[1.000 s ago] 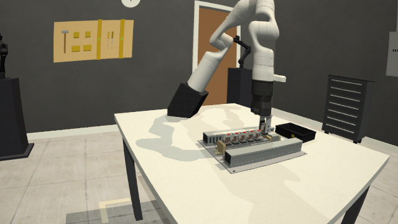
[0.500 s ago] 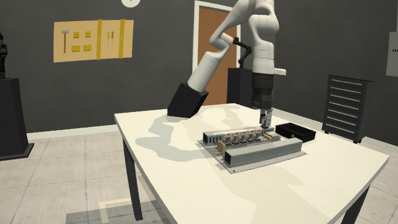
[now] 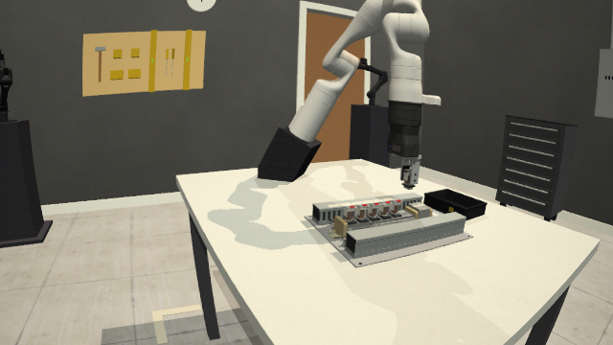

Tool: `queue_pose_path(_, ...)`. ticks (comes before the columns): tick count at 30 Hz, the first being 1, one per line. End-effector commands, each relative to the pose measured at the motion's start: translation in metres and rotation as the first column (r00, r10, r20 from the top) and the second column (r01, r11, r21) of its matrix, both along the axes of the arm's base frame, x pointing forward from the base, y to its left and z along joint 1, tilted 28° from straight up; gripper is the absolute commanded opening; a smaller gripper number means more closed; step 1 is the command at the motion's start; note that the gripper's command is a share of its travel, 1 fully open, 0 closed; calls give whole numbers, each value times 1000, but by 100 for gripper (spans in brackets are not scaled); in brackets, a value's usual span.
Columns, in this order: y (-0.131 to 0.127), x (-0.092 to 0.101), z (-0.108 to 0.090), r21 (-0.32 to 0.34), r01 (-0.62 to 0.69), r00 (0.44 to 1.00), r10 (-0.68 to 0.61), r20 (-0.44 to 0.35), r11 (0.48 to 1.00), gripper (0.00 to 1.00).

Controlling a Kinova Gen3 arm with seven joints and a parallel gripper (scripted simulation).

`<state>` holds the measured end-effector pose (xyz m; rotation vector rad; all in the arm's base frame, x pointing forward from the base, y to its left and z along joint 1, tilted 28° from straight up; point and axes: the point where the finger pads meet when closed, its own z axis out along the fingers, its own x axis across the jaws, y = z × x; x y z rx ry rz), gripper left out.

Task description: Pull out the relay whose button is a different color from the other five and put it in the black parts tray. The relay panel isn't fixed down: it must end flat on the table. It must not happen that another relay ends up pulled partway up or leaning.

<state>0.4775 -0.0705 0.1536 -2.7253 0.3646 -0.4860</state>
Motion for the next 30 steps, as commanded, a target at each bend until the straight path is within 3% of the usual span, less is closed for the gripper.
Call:
queue_pose_path(1, -2, -1, 4, -1, 1, 1000, -1, 1, 1000, 0)
queue_pose_path(30, -6, -7, 17, -1, 1, 1000, -1, 1, 1000, 0)
